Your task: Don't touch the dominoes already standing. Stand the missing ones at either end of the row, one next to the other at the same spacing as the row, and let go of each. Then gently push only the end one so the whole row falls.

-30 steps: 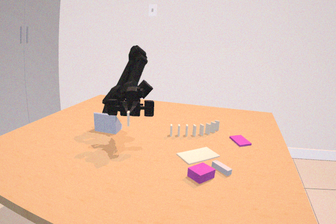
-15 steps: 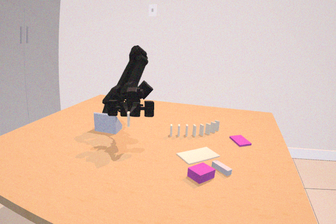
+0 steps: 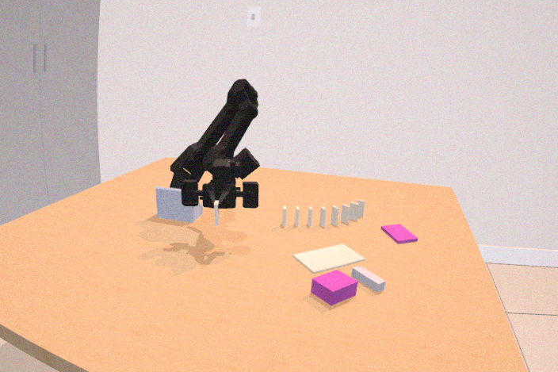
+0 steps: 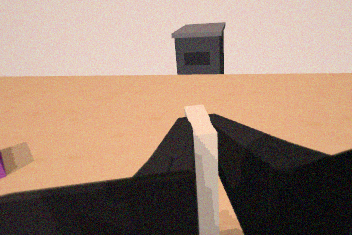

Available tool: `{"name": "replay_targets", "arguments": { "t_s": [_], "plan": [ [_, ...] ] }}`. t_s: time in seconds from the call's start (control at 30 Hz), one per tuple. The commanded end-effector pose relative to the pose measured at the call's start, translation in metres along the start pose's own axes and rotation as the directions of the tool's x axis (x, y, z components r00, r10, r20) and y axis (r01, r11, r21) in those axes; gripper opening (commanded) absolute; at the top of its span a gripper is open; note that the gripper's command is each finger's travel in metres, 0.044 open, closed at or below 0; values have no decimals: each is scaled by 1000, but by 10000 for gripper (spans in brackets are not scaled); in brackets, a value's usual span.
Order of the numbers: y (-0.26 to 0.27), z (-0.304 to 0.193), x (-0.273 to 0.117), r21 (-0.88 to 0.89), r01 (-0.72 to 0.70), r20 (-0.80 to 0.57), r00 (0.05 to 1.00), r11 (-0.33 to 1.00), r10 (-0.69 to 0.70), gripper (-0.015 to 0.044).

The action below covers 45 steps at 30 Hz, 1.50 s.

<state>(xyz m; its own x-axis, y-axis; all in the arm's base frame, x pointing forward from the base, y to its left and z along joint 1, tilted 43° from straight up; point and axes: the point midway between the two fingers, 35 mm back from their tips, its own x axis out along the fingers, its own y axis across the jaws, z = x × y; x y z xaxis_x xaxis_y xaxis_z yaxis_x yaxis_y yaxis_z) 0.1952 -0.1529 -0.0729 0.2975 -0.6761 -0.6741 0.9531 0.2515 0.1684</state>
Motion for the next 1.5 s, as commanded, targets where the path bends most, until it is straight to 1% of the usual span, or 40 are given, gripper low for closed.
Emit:
{"name": "replay_targets", "arguments": {
  "t_s": [0.0,0.97,1.37,1.47],
  "plan": [
    [1,-9,1,3,1,-1,1000,1000,-1,21],
    [-9,-73,2,-9,-4,14,1000,1000,4,21],
    [-9,-74,2,-9,-5,15,1000,1000,5,21],
    [-9,-74,2,-9,-5,15,1000,1000,5,100]
  ]
}}
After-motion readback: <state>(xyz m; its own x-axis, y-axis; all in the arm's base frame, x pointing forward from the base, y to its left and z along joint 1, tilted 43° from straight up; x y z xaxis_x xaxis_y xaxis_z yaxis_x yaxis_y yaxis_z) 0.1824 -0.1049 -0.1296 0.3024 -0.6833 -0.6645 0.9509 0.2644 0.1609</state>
